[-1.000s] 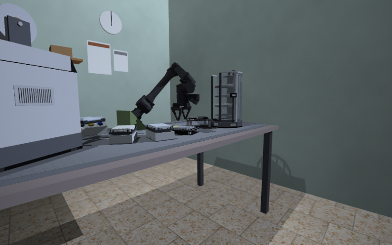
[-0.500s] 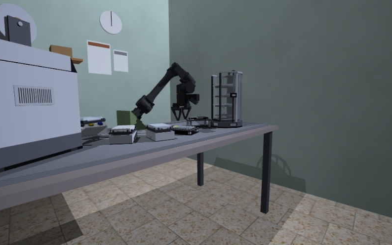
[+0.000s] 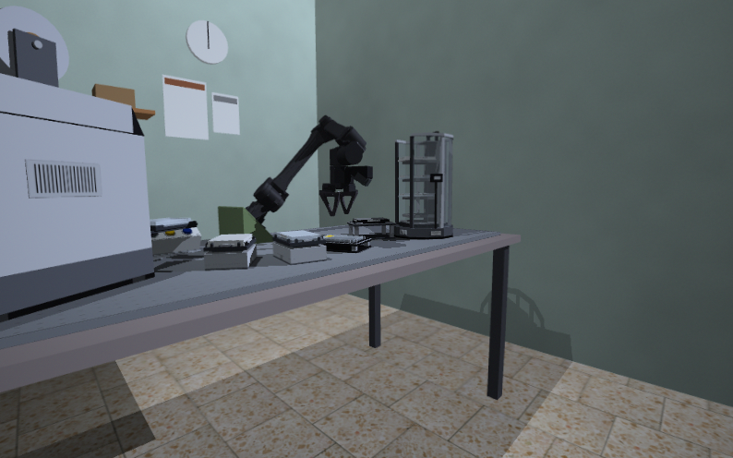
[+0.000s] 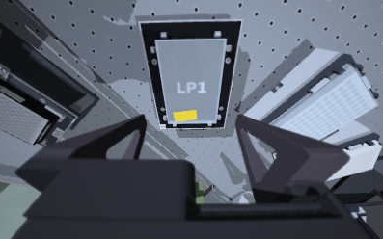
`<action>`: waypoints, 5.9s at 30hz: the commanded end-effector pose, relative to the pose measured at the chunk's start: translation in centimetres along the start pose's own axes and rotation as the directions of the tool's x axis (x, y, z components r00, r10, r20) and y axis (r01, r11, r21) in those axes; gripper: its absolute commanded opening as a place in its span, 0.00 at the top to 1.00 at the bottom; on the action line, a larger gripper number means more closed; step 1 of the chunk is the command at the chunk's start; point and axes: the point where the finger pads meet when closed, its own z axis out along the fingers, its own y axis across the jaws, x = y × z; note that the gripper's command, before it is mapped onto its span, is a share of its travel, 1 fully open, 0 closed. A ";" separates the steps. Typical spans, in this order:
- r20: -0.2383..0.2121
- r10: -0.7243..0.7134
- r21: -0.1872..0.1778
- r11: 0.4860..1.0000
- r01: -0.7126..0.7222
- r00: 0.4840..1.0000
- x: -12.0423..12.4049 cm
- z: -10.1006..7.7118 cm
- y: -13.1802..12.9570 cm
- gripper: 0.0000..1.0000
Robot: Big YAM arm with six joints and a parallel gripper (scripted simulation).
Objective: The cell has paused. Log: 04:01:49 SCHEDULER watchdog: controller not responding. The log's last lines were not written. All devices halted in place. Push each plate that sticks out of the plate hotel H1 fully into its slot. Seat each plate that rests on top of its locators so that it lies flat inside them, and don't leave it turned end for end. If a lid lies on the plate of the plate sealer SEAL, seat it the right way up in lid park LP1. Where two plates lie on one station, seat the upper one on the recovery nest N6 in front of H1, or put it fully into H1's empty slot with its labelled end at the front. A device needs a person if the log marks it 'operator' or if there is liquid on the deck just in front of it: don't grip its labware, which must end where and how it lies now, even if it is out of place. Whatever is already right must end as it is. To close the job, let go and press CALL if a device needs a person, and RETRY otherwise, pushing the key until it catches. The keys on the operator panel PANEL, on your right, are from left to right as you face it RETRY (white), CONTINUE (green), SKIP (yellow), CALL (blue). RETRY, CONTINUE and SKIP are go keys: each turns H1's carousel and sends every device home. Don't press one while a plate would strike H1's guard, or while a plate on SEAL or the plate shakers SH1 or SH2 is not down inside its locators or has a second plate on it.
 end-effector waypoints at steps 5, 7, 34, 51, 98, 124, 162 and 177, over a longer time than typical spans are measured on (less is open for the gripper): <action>0.041 -0.043 0.028 0.999 0.042 0.998 -1.7 -3.7 -0.4 0.00; 0.046 -0.050 0.033 0.998 0.049 0.998 -1.8 -4.5 -0.1 0.00; 0.040 -0.045 0.033 0.998 0.044 0.998 -1.4 -10.8 -0.2 0.00; 0.029 -0.031 0.023 0.999 0.030 0.999 -1.1 -14.2 -0.8 0.00; 0.026 -0.045 0.025 0.999 0.045 0.999 -1.4 -14.7 -0.6 0.00; 0.052 0.489 0.016 0.872 -0.490 0.871 0.9 -15.1 -7.3 0.00; 0.052 0.576 0.016 0.816 -0.577 0.816 5.3 -15.2 -18.1 0.00; 0.054 0.788 0.003 0.614 -0.789 0.613 8.3 -15.2 -21.4 0.00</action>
